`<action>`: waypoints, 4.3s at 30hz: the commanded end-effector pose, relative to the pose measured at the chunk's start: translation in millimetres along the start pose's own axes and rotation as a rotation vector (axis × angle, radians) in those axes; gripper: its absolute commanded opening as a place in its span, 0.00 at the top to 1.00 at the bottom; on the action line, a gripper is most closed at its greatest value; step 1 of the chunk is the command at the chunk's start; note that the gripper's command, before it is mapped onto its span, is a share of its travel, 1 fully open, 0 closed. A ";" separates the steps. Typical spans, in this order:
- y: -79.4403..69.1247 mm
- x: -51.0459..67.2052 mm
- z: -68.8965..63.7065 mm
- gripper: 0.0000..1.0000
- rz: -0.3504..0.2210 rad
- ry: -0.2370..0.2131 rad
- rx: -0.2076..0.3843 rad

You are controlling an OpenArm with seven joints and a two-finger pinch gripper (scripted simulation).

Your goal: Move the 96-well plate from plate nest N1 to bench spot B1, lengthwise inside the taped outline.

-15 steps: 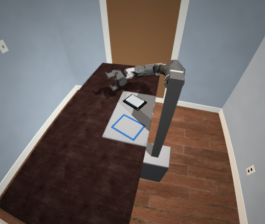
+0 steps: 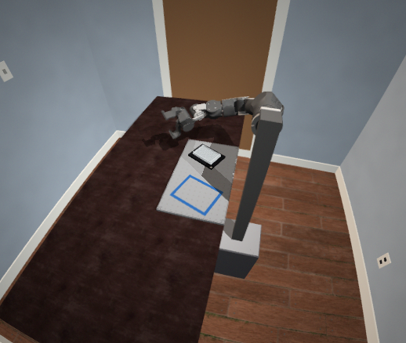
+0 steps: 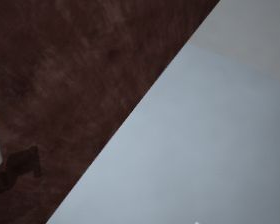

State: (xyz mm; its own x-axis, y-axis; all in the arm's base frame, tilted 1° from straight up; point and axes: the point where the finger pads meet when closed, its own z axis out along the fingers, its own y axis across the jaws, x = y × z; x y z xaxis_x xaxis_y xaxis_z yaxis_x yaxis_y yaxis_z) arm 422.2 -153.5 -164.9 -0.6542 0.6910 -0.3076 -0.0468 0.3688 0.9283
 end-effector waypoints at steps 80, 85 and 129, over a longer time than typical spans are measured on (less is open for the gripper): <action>-79.1 54.0 -91.3 0.23 -0.052 0.267 0.714; -79.1 54.0 -91.3 0.23 -0.052 0.267 0.714; -140.2 92.7 -160.6 0.23 -0.088 0.468 1.263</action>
State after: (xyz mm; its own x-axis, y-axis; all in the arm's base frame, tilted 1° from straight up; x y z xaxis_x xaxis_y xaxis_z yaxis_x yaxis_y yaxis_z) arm 246.6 -239.7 -290.9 -0.8917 0.4523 -0.0194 0.4521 0.8919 0.0128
